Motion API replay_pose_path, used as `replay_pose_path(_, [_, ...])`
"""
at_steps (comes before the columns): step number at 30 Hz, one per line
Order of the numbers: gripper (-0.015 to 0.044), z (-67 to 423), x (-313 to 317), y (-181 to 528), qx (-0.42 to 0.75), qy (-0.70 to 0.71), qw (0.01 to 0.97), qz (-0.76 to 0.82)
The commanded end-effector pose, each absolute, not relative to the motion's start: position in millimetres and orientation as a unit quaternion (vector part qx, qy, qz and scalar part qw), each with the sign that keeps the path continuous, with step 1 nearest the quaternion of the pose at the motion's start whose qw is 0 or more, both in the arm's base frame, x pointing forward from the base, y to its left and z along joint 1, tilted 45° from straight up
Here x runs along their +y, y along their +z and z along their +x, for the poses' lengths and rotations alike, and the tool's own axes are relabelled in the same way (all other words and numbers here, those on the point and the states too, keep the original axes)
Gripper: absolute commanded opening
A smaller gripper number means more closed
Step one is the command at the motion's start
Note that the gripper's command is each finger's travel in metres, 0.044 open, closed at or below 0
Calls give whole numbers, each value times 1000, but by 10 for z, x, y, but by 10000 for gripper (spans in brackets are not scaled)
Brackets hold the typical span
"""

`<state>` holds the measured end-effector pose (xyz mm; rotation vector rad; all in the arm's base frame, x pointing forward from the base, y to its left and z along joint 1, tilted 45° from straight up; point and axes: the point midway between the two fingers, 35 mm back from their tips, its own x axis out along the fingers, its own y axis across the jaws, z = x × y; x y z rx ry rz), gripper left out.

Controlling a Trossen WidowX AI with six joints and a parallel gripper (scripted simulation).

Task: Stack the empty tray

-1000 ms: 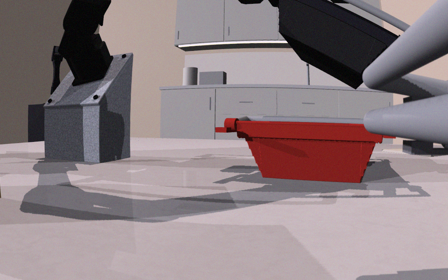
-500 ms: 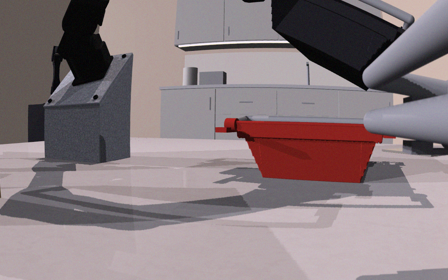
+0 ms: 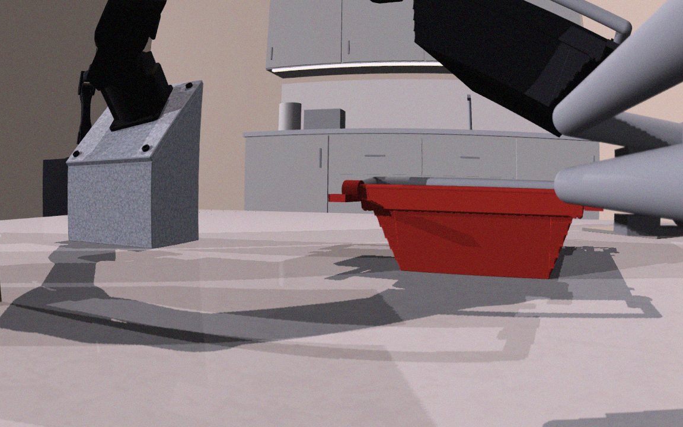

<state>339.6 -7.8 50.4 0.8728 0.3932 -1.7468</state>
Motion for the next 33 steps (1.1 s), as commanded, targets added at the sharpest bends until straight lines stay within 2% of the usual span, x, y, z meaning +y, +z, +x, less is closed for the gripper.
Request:
replay_pose_path(1, [0,3410,-56,552,161,-730,550,372])
replay_pose_path(33, [0,3399,-176,416,161,-730,550,372])
